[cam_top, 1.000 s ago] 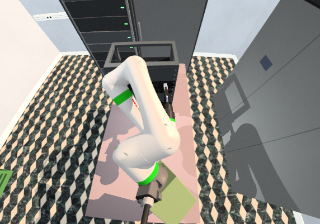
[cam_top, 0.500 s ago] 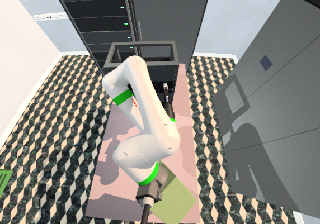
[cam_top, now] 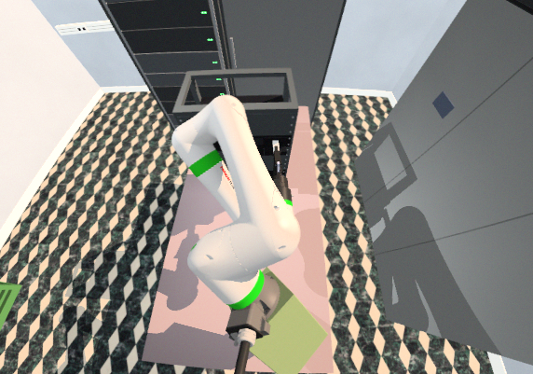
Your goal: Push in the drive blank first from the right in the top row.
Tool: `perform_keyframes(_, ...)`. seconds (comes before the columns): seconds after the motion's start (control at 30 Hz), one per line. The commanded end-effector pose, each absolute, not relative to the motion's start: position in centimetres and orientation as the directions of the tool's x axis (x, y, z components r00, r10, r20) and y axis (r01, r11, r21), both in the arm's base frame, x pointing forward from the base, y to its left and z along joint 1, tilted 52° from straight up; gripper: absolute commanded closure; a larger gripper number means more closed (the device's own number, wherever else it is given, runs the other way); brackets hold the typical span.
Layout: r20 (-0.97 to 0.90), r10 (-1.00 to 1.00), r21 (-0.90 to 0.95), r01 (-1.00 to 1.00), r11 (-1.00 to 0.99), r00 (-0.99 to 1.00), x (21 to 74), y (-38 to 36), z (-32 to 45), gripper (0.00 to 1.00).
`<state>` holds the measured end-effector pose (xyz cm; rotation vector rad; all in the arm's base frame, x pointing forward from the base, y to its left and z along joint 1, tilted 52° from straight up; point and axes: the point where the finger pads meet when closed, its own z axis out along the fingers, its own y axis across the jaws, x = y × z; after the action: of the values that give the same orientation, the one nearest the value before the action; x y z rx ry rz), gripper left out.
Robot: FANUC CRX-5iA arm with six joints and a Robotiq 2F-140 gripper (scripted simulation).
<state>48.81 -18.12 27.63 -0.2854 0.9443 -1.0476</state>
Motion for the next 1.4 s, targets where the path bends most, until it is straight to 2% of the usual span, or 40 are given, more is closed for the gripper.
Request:
perform_keyframes(0.0, -0.525, -0.835, -0.611, 0.61, 0.505, 0.165, 48.3, -18.0, 27.3, 0.9)
perform_keyframes(0.47, -0.525, -0.835, -0.611, 0.61, 0.505, 0.165, 43.2, -16.6, 23.4, 0.9)
perform_keyframes(1.37, -0.525, -0.835, -0.611, 0.61, 0.505, 0.165, 43.0, -16.5, 23.2, 0.9)
